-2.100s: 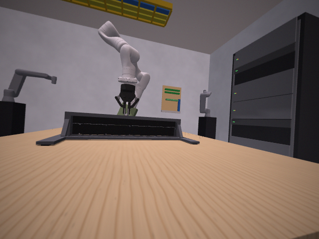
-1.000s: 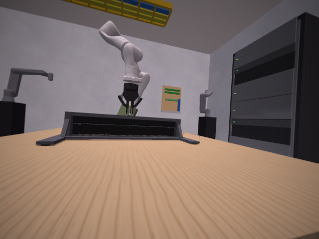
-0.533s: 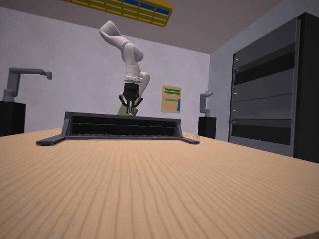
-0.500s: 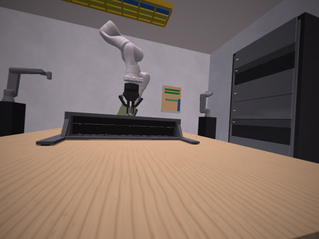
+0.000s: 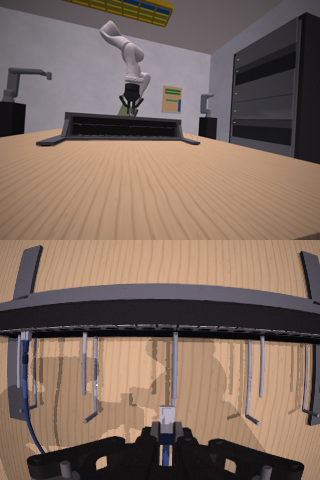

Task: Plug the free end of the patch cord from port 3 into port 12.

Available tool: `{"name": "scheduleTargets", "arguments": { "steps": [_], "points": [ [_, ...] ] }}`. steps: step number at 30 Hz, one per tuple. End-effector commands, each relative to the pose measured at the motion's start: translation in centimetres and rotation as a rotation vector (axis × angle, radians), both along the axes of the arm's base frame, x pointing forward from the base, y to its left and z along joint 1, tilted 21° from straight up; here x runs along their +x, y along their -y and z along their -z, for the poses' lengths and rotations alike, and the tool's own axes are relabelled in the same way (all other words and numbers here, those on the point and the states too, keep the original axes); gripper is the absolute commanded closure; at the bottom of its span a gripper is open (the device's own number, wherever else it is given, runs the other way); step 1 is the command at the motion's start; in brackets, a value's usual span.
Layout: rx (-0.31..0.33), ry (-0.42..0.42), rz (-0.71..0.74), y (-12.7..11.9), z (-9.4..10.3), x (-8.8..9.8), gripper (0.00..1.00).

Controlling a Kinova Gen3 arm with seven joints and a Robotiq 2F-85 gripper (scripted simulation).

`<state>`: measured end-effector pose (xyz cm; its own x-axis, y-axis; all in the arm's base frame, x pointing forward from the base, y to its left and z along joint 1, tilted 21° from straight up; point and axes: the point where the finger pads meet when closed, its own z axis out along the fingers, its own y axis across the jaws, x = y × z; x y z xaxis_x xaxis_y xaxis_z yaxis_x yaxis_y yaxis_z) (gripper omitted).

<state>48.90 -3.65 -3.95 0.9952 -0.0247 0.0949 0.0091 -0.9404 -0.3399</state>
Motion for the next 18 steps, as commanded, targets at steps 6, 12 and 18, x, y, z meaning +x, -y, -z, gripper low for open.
{"name": "scheduleTargets", "arguments": {
  "steps": [6, 12, 18],
  "points": [
    [0.001, -0.005, -0.006, -0.08, -0.13, -0.05, 1.0],
    [0.001, -0.005, -0.006, -0.11, -0.12, 0.0, 1.0],
    [0.002, -0.005, -0.007, -0.24, -0.09, 0.07, 1.0]
  ]
}}
